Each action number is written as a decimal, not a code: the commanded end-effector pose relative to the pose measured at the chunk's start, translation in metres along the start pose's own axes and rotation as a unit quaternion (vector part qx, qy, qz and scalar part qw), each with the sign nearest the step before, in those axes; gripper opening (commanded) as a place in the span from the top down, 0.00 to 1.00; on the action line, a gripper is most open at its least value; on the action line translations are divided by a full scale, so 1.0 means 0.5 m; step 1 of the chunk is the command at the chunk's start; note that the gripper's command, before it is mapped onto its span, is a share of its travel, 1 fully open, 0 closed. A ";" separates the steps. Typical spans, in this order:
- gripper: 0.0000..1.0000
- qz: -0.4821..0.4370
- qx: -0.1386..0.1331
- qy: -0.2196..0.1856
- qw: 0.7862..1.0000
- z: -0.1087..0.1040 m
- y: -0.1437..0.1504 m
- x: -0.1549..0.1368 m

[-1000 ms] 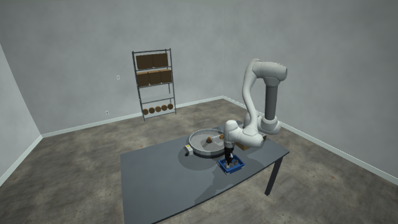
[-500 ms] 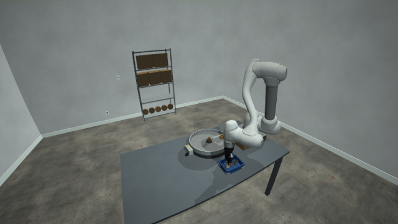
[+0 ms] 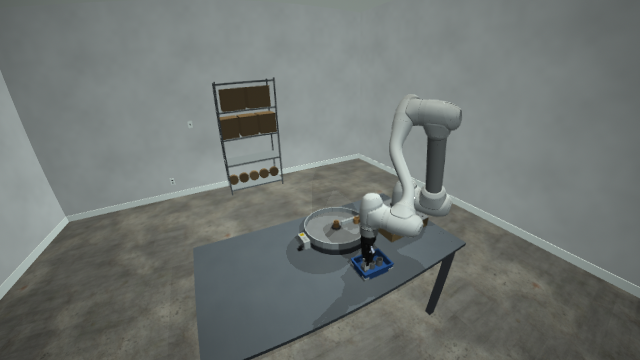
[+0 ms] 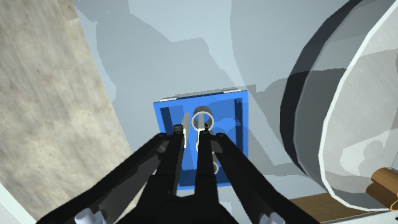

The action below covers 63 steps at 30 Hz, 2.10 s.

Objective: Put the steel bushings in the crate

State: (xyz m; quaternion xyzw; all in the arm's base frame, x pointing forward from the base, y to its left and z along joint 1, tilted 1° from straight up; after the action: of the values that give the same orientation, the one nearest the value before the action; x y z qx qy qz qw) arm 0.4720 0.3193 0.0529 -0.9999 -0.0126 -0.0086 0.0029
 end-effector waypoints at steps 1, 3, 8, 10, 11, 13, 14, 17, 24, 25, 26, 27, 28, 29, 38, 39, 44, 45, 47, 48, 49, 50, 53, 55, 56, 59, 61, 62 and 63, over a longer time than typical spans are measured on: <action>0.90 0.002 0.000 0.001 1.000 0.008 0.002 0.003; 0.90 0.002 0.000 0.001 1.000 0.008 0.002 0.003; 0.90 0.002 0.000 0.001 1.000 0.008 0.002 0.003; 0.90 0.002 0.000 0.001 1.000 0.008 0.002 0.003; 0.90 0.002 0.000 0.001 1.000 0.008 0.002 0.003; 0.90 0.002 0.000 0.001 1.000 0.008 0.002 0.003; 0.90 0.002 0.000 0.001 1.000 0.008 0.002 0.003; 0.90 0.002 0.000 0.001 1.000 0.008 0.002 0.003; 0.90 0.002 0.000 0.001 1.000 0.007 0.002 0.003; 0.90 0.002 0.000 0.001 1.000 0.007 0.002 0.003; 0.90 0.002 0.000 0.001 1.000 0.007 0.002 0.003; 0.90 0.002 0.000 0.001 1.000 0.007 0.002 0.003; 0.90 0.002 0.000 0.001 1.000 0.006 0.002 0.003; 0.90 0.002 0.000 0.001 1.000 0.004 0.002 0.003; 0.90 0.002 0.000 0.001 1.000 -0.044 0.002 0.003; 0.90 0.002 0.000 0.001 1.000 -0.053 0.002 0.003; 0.90 0.002 0.000 0.001 1.000 -0.081 0.002 0.002; 0.90 0.002 0.000 0.001 1.000 -0.091 0.002 0.002; 0.90 0.002 0.000 0.001 1.000 -0.110 0.002 0.002; 0.90 0.002 0.000 0.001 1.000 -0.119 0.002 0.002; 0.90 0.002 0.000 0.001 1.000 -0.128 0.002 0.002; 0.90 0.002 0.000 0.001 1.000 -0.137 0.002 0.002; 0.90 0.002 0.000 0.001 1.000 -0.159 0.002 0.002; 0.90 0.002 0.000 0.001 1.000 -0.169 0.002 0.002; 0.90 0.002 0.000 0.001 1.000 -0.173 0.002 0.002; 0.90 0.002 0.000 0.001 1.000 -0.178 0.002 0.002; 0.90 0.002 0.000 0.001 1.000 -0.179 0.002 0.002; 0.90 0.002 0.000 0.001 1.000 -0.180 0.002 0.002; 0.90 0.002 0.000 0.001 1.000 -0.180 0.002 0.002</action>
State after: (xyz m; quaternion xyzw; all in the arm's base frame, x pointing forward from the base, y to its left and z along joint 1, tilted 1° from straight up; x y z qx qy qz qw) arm 0.4721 0.3192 0.1363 -0.9999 -0.0124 -0.0102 0.0035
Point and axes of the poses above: the point where the finger pads meet when closed, its own z axis out along the fingers, its own y axis across the jaws, x = y × z, the point moved 5 cm from there along -z, back along the fingers, and after that the axes turned 5 degrees about -z, right-handed, at the moved point
